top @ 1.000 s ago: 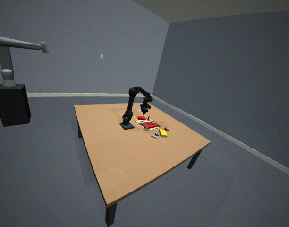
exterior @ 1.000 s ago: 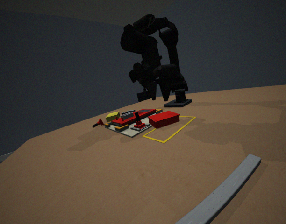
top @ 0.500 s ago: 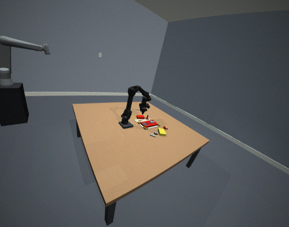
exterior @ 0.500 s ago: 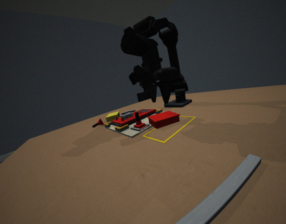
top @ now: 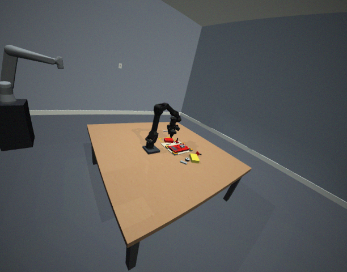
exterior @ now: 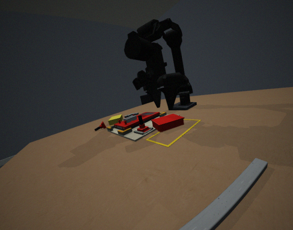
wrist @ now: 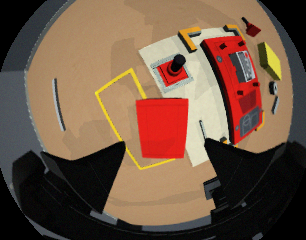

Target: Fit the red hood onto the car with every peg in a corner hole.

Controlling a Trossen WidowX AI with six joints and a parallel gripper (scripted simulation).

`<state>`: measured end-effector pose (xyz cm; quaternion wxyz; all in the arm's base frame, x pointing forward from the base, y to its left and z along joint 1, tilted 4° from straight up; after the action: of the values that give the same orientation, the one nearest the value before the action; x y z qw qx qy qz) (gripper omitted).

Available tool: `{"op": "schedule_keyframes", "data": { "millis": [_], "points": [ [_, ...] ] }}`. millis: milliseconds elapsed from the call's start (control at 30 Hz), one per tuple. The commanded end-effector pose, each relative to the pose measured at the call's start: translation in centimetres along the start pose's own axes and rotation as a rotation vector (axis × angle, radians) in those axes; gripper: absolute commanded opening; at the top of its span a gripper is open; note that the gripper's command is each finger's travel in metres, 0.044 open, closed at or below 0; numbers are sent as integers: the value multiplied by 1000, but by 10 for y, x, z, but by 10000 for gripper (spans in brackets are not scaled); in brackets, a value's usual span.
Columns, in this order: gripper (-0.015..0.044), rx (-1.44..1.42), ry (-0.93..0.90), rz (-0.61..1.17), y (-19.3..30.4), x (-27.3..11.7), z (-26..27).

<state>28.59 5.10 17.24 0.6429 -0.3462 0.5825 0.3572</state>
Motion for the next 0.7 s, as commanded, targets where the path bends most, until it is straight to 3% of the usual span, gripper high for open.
{"op": "schedule_keyframes", "data": {
  "millis": [0, 667],
  "points": [
    [440, 4, 1, 7, 1, 5, 0],
    [440, 4, 1, 7, 1, 18, 0]
  ]
}}
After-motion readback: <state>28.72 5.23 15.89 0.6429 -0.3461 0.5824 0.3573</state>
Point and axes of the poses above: the point midway between the two fingers, 35 mm back from their tips, its own x axis out along the fingers, its own z axis across the jaws, y = z × x, the point moved 7 cm from there along -x, back along the fingers, and after that the axes turned 3 degrees about x, right-handed, at the moved point
